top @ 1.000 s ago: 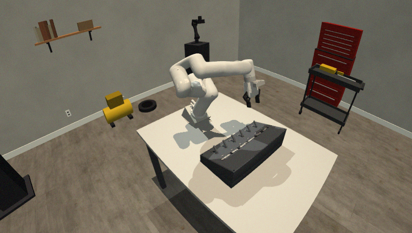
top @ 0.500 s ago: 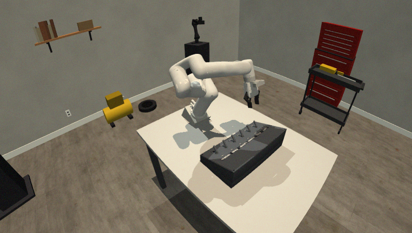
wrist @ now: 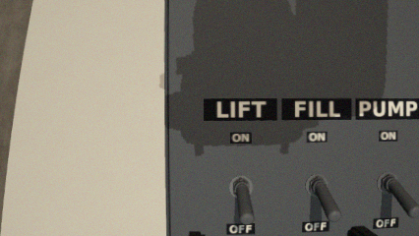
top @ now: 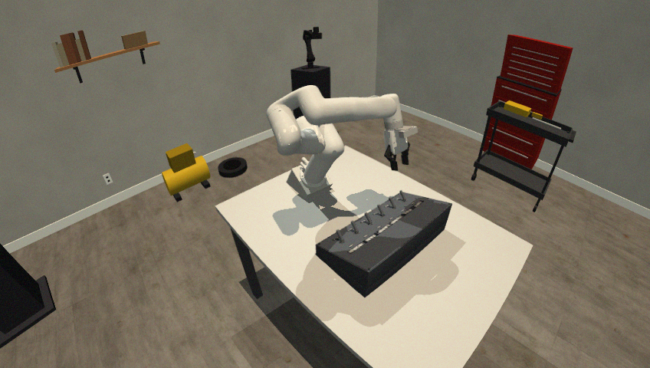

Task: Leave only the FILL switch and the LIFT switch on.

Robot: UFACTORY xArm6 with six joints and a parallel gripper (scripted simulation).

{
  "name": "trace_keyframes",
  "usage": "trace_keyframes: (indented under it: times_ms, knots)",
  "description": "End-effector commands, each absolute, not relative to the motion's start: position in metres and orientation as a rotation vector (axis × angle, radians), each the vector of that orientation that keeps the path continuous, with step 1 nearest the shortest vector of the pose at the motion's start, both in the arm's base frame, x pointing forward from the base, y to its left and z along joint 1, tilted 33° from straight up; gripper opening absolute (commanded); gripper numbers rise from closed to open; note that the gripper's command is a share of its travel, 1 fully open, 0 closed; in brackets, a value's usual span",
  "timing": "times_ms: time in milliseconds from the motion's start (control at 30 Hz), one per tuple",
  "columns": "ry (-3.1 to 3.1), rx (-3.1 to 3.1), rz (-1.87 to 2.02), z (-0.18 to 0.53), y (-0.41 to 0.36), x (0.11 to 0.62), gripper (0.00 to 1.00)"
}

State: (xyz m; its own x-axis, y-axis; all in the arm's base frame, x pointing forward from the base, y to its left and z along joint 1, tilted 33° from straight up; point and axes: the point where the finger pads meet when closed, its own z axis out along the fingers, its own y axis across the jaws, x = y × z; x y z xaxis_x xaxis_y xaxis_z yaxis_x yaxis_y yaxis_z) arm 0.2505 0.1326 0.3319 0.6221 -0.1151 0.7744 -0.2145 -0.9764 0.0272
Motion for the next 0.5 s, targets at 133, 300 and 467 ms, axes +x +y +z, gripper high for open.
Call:
trace_keyframes:
  times_ms: [133,300,467]
  knots:
    - [-0.279,2.724,1.290,0.333,0.133,0.251,0.77]
    - [-0.279,2.724,1.290,0.338,0.108,0.247,0.77]
    - [-0.279,2.724,1.290,0.338,0.101,0.246,0.77]
